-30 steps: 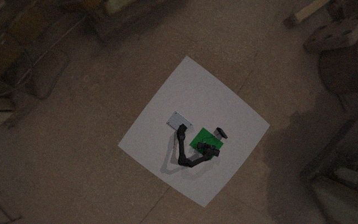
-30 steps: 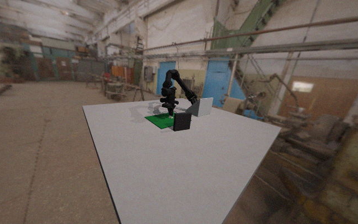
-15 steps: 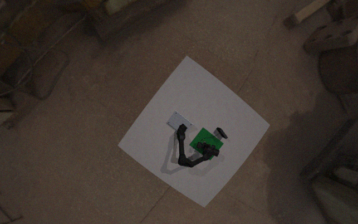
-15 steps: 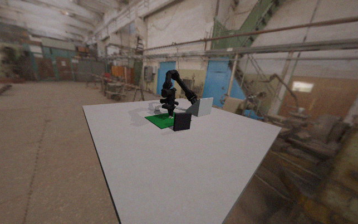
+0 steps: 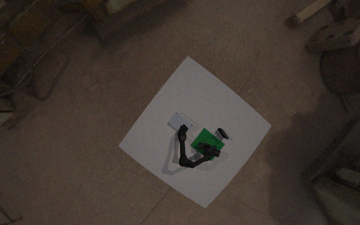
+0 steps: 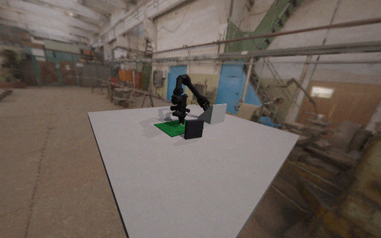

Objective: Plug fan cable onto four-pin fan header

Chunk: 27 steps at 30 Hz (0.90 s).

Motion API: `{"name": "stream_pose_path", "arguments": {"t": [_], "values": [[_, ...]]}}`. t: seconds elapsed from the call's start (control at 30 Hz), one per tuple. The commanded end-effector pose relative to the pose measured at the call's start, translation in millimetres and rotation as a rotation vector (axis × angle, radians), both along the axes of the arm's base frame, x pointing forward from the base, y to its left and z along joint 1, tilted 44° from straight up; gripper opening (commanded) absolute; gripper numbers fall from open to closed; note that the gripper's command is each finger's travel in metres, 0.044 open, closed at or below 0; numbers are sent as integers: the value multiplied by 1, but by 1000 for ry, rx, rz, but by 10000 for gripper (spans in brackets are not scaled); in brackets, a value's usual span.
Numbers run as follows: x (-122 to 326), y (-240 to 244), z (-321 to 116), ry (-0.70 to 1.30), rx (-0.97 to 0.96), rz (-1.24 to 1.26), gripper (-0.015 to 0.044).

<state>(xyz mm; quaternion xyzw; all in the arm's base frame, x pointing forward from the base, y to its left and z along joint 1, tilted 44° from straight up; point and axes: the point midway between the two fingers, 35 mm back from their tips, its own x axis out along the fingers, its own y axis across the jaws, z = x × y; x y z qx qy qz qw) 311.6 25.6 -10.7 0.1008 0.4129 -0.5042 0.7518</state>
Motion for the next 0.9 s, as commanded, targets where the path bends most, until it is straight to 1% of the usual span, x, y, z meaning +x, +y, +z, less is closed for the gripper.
{"name": "stream_pose_path", "arguments": {"t": [0.0,0.13,0.23,0.37,0.57,0.63,0.77,0.87], "values": [[0,0,0,-1,0,0,157],[0,0,0,-1,0,0,260],[0,2,2,-1,1,0,260],[-8,36,37,0,1,0,260],[-7,36,41,0,2,1,260],[7,26,54,1,5,1,260],[42,-15,100,-2,3,1,260],[52,-32,118,-3,-3,0,260]]}}
